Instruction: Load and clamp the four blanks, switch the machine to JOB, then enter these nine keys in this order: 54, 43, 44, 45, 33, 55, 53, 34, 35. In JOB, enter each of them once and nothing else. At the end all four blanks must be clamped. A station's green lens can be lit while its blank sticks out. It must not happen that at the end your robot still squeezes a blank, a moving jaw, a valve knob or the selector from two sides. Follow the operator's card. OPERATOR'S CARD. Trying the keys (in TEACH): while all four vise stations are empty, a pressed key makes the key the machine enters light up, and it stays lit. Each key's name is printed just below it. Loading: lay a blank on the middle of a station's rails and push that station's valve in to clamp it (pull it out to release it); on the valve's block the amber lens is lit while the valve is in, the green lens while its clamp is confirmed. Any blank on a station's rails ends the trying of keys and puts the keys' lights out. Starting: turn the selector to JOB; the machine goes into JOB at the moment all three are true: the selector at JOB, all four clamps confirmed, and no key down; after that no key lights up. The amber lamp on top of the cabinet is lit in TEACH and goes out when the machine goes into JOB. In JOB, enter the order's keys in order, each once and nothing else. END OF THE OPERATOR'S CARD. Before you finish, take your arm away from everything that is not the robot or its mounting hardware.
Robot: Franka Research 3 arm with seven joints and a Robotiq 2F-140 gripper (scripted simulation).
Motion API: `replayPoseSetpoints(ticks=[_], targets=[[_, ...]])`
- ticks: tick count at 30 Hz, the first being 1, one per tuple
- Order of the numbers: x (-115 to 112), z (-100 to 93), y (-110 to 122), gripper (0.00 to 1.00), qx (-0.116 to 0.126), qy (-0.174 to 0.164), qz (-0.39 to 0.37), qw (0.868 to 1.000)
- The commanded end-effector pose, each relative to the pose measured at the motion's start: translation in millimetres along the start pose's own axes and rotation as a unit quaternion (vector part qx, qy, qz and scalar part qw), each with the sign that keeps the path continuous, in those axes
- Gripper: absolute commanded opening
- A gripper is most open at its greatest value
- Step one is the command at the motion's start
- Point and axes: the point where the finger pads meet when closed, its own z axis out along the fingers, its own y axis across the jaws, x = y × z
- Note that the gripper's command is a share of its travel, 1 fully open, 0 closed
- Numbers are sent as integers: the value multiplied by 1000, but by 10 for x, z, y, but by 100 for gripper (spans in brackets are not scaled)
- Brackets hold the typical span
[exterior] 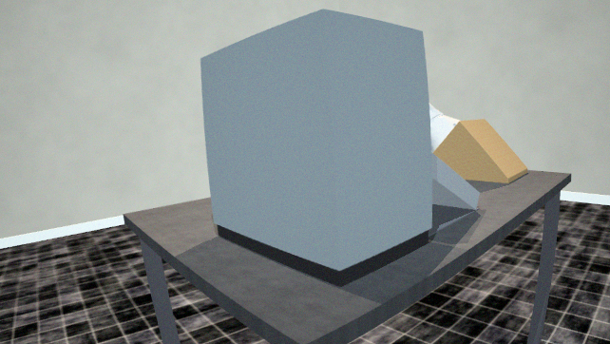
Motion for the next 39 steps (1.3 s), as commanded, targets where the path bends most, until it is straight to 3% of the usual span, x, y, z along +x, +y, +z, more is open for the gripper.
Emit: replayPoseSetpoints(ticks=[1, 39], targets=[[13, 9, -11, 40, 2, 1, 3, 1000], [13, 143, -12, 40, 2, 1, 3, 1000]])
